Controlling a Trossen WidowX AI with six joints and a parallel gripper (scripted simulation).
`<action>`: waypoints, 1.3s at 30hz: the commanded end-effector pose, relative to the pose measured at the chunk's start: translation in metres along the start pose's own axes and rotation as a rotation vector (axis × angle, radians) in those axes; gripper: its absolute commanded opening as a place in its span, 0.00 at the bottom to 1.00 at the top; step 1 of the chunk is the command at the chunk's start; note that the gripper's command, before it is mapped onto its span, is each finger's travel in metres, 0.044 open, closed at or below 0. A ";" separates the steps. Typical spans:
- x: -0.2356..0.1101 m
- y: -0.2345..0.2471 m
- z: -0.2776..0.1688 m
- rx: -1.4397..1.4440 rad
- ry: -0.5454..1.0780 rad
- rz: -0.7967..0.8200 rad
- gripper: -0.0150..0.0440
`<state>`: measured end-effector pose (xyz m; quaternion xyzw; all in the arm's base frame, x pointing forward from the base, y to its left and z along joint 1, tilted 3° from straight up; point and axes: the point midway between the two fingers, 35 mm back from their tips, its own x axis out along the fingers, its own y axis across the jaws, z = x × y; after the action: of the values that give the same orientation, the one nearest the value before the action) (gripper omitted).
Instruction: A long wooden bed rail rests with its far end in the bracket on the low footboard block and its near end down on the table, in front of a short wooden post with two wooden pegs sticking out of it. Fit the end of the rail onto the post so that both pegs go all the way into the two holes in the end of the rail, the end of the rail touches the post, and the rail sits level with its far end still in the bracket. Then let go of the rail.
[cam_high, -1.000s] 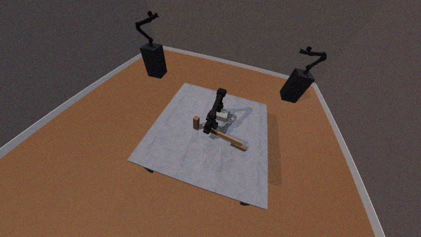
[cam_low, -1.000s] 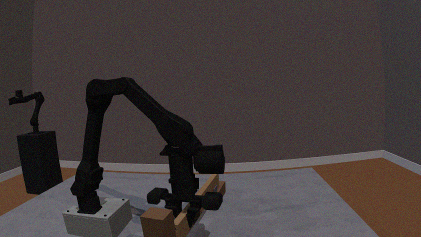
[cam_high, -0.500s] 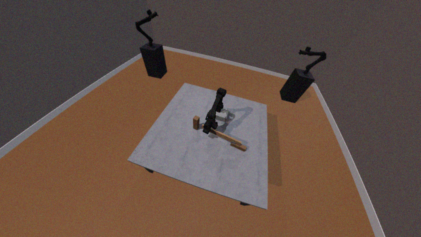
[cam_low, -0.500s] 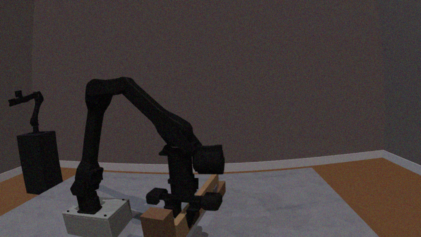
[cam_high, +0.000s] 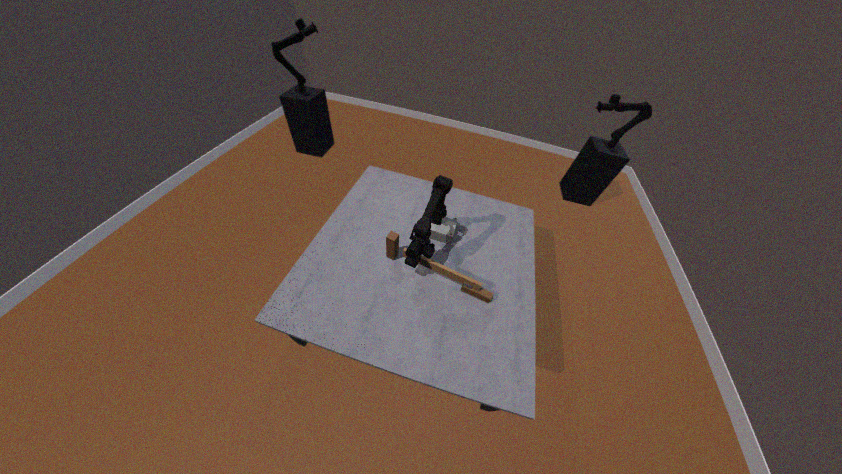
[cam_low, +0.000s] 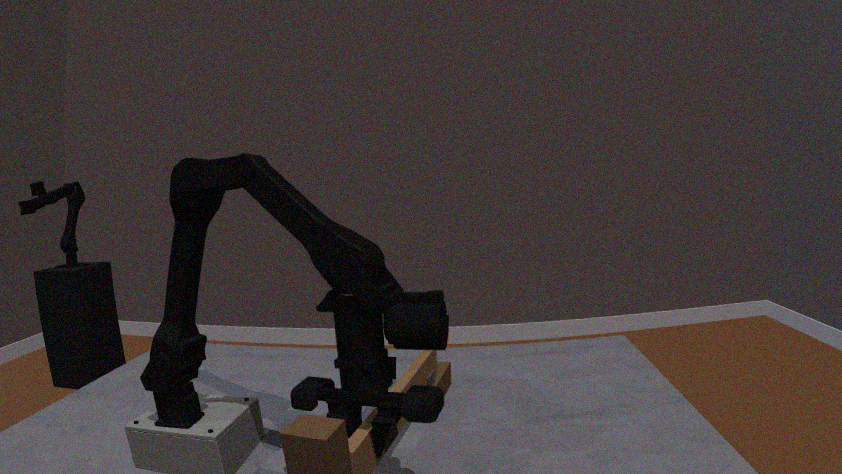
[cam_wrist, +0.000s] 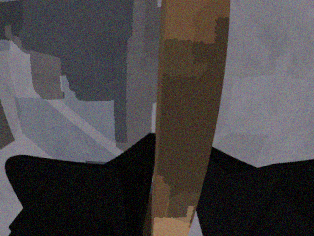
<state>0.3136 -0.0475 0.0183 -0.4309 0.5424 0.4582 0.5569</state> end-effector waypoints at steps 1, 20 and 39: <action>-0.001 -0.001 -0.002 -0.002 0.000 -0.005 0.25; 0.002 -0.001 -0.007 -0.002 0.000 -0.005 0.25; 0.000 -0.001 -0.013 -0.002 0.001 -0.005 0.25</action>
<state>0.3115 -0.0588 0.0162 -0.4316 0.5416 0.4578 0.5575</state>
